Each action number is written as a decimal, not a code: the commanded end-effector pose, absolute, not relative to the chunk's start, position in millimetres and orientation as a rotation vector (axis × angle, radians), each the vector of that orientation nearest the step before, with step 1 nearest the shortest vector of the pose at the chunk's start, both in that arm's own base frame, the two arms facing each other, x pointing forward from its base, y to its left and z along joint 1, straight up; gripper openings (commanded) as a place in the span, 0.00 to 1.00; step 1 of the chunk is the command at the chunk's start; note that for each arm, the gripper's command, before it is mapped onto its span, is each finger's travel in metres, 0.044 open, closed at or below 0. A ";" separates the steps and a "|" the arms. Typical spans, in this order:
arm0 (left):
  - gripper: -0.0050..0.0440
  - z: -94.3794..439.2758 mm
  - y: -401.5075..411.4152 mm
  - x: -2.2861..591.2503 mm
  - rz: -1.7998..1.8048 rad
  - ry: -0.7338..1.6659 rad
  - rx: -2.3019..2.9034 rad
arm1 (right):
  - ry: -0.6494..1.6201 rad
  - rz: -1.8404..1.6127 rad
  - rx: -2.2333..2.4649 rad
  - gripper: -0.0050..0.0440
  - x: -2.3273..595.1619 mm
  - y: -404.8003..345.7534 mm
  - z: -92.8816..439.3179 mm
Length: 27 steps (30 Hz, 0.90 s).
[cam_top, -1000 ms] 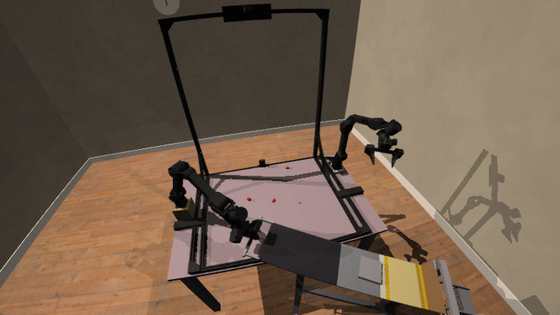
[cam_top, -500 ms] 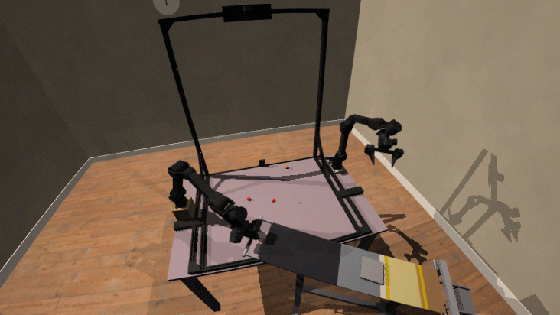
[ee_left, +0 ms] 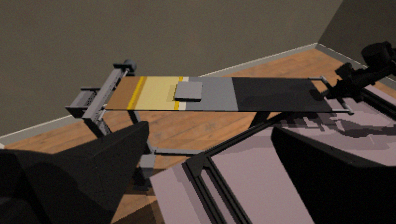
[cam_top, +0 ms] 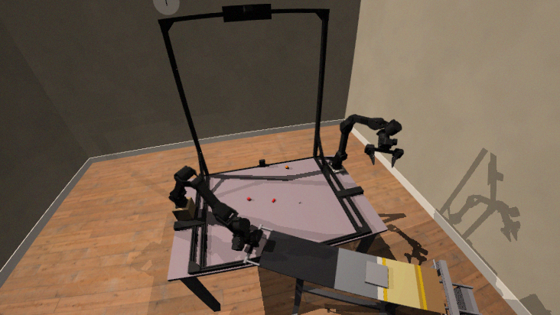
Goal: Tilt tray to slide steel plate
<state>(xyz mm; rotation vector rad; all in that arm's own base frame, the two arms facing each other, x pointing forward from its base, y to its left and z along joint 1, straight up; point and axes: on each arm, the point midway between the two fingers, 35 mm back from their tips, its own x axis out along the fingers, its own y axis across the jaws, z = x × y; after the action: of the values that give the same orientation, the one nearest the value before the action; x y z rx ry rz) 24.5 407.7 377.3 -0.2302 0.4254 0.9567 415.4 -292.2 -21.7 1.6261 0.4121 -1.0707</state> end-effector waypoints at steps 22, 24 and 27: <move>1.00 377.7 407.7 24.7 0.955 0.426 -0.225 | 0.394 -1.052 1.627 0.10 419.9 -294.5 25.3; 1.00 377.7 407.7 24.7 0.955 0.426 -0.225 | 0.389 -1.047 1.627 0.10 420.1 -294.6 26.9; 1.00 377.7 407.7 24.7 0.955 0.426 -0.225 | 0.387 -1.045 1.627 0.10 420.3 -294.7 29.2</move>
<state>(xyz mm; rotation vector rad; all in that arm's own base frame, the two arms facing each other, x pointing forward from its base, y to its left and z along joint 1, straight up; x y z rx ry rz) 24.6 407.7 377.3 -0.2301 0.4255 0.9563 417.4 -293.2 8.0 1.6261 0.4183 -1.0729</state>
